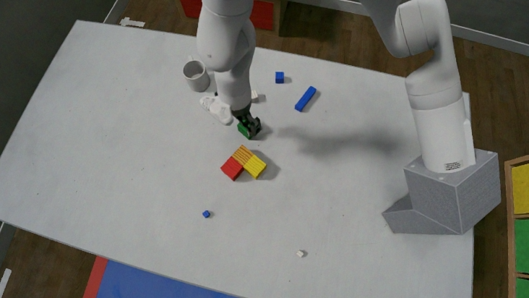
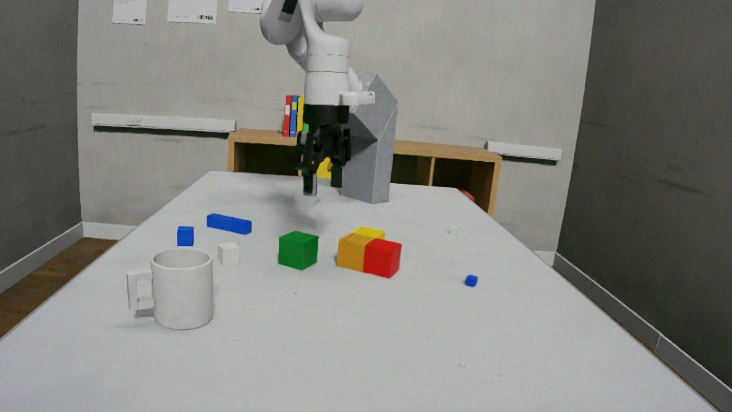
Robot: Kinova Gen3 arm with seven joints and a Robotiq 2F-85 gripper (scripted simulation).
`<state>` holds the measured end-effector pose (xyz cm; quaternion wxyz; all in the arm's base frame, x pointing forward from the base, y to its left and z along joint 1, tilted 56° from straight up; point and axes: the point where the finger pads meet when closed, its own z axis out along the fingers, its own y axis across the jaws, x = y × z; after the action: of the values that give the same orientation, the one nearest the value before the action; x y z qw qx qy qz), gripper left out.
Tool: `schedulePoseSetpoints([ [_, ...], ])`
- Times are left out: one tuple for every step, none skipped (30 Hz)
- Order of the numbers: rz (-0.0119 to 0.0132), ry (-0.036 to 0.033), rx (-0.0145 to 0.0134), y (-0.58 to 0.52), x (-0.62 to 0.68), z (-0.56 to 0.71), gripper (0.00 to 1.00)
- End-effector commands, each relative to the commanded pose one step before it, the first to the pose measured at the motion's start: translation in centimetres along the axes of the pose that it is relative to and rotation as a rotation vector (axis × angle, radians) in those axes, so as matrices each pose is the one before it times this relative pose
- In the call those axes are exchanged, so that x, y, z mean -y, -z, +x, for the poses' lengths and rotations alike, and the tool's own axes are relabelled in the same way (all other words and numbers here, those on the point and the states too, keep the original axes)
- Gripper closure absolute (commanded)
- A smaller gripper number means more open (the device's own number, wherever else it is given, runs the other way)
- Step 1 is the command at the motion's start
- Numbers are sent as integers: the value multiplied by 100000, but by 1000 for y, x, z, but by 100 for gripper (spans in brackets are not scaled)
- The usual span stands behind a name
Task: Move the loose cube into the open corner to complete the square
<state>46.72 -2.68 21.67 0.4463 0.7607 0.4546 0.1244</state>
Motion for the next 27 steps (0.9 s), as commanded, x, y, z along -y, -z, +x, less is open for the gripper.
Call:
schedulePoseSetpoints([
  [-223,596,819,-186,-256,-646,0],
  [-73,0,-89,4,-46,55,0],
  [-33,0,-40,2,-21,25,0],
  [97,91,545,-96,6,-371,0],
  [-32,86,363,-85,-71,-256,0],
  [0,0,0,0,0,0,0],
  [-44,0,-52,2,-27,32,0],
  [-66,0,-78,3,-41,48,0],
  [-25,0,-29,1,-15,18,0],
  [0,0,0,0,0,0,0],
  [0,0,0,0,0,0,0],
  [-1,0,-1,0,0,0,0],
  [104,82,499,-86,17,-339,0],
  [-22,77,325,-75,-59,-229,0],
  [0,0,0,0,0,0,0],
  [-60,0,-70,3,-38,44,0],
  [-58,0,-67,3,-36,42,0],
  [79,73,419,-75,8,-286,0],
  [-2,68,302,-66,-40,-211,0],
  [0,0,0,0,0,0,0],
  [-75,0,-85,3,-47,53,0],
  [-51,0,-59,2,-32,37,0],
  [76,64,370,-65,12,-252,0],
  [18,59,282,-58,-22,-196,0],
  [-13,0,-15,1,-8,9,0],
  [-72,0,-81,3,-45,51,0],
  [0,0,0,0,0,0,0],
])
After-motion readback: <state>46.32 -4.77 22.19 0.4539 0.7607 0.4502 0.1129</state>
